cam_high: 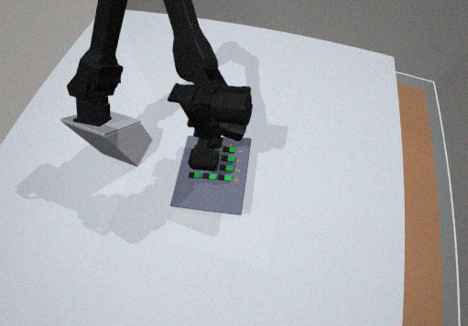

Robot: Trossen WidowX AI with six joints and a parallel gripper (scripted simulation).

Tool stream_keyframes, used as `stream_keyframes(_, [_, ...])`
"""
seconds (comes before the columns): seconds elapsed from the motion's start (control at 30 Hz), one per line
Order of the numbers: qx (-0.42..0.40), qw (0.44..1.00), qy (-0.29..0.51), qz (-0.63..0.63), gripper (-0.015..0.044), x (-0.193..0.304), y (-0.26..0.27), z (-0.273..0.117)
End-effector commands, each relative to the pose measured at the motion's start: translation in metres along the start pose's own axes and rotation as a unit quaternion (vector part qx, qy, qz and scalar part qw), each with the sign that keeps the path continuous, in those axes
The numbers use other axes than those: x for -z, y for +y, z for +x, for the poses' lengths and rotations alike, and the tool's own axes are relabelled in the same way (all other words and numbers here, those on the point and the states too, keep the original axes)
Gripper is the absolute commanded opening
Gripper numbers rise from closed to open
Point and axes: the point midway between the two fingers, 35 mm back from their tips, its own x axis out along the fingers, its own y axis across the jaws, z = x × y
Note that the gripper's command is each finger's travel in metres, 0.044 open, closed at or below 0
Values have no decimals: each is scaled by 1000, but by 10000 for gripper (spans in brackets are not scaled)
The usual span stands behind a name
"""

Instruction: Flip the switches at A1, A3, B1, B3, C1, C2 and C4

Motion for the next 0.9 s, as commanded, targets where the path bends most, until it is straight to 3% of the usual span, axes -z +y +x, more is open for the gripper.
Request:
stream_keyframes(0.0, [3, 1000, 1, 2, 0, 1, -1, 0])
stream_keyframes(0.87, [3, 1000, 1, 3, 0, 1, -1, 3])
